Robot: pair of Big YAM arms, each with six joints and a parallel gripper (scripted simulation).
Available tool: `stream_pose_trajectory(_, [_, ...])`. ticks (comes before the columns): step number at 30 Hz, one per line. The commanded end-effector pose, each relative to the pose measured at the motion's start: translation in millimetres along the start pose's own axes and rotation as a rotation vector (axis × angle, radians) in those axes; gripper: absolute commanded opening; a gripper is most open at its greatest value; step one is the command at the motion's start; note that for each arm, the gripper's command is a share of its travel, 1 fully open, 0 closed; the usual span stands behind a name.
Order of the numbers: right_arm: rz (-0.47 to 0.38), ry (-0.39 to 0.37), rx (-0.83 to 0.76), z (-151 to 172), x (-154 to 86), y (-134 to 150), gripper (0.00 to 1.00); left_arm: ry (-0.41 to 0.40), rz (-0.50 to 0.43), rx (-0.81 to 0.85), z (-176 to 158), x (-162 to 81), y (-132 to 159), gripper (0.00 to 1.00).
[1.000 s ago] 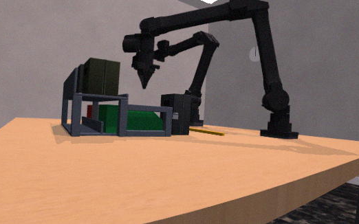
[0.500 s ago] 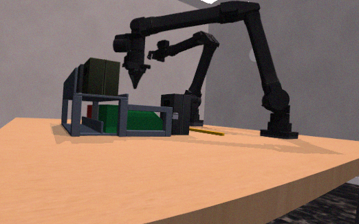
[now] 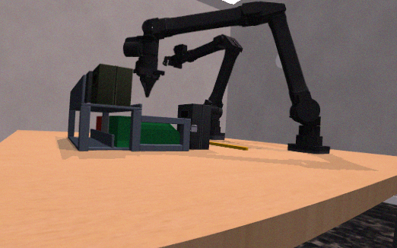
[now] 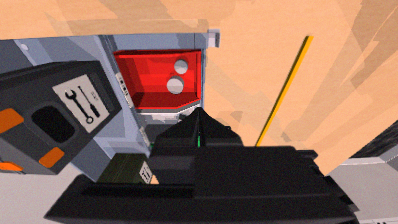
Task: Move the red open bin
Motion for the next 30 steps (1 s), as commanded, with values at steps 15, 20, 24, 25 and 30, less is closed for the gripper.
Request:
stream_pose_trajectory(15, [-0.015, 0.008, 0.016, -6.6, -7.9, -11.5, 1.00, -0.038, -0.039, 0.004, 17.8, -23.6, -10.4, 0.00])
stream_pose_trajectory(20, [-0.015, 0.008, 0.016, -6.6, -7.9, -11.5, 1.00, -0.036, -0.037, 0.004, 18.5, -21.9, -10.2, 0.00])
stream_pose_trajectory(24, [-0.015, 0.008, 0.016, -6.6, -7.9, -11.5, 1.00, -0.036, -0.037, 0.005, 18.2, -21.8, -10.7, 0.00])
stream_pose_trajectory(25, [-0.015, 0.008, 0.016, -6.6, -7.9, -11.5, 1.00, -0.035, -0.036, 0.005, 18.3, -21.5, -10.7, 0.00])
stream_pose_trajectory(30, [-0.015, 0.008, 0.016, -6.6, -7.9, -11.5, 1.00, -0.036, -0.037, 0.005, 18.5, -21.9, -10.6, 0.00])
Point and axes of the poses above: on each arm, the point where the finger pads meet when closed, its own x axis out along the fingers, its own z axis across the jaws, y = z × x, the point moved 4 cm from there along -x, back along the fingers, and after that the axes turned 6 degrees about -x, right-handed, at the moved point
